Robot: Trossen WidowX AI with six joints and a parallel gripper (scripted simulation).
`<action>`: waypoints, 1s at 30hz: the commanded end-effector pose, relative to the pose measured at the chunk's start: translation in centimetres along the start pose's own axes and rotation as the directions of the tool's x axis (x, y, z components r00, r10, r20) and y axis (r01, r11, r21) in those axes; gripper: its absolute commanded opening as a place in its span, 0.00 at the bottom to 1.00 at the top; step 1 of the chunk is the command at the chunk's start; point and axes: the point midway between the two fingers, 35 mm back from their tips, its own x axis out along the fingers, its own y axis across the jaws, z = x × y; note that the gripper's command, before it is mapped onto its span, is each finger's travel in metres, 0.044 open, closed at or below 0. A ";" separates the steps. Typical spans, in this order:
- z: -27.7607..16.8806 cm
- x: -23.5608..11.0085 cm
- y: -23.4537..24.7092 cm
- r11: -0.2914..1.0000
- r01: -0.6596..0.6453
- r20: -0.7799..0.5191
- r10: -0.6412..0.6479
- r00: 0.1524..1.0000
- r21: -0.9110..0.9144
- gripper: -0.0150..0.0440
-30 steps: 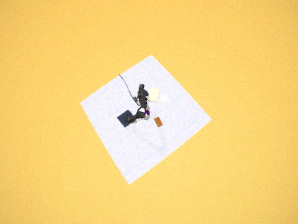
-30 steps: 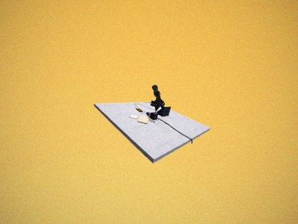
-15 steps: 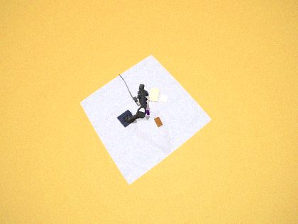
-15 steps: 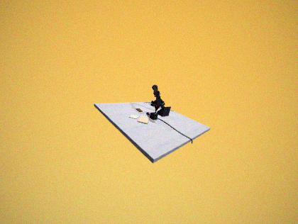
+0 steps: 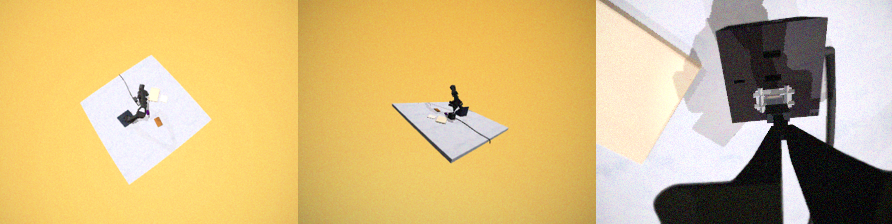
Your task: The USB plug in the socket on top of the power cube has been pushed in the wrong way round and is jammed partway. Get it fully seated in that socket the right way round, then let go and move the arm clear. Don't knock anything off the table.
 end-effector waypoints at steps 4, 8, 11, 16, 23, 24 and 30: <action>0.0 0.1 0.0 1.000 0.001 0.000 -0.001 1.000 -0.004 0.25; 0.0 0.2 0.0 1.000 0.001 0.000 -0.001 1.000 -0.004 0.25; 0.0 0.2 0.0 1.000 0.001 0.000 -0.001 1.000 -0.004 0.25; 0.0 0.3 0.0 1.000 0.001 0.000 -0.001 1.000 -0.004 0.25; 0.0 0.4 0.0 1.000 0.001 0.000 -0.001 1.000 -0.004 0.25; 0.0 0.4 0.0 1.000 0.001 0.000 -0.001 1.000 -0.004 0.25; 0.0 0.5 0.0 1.000 0.001 0.000 -0.001 1.000 -0.003 0.25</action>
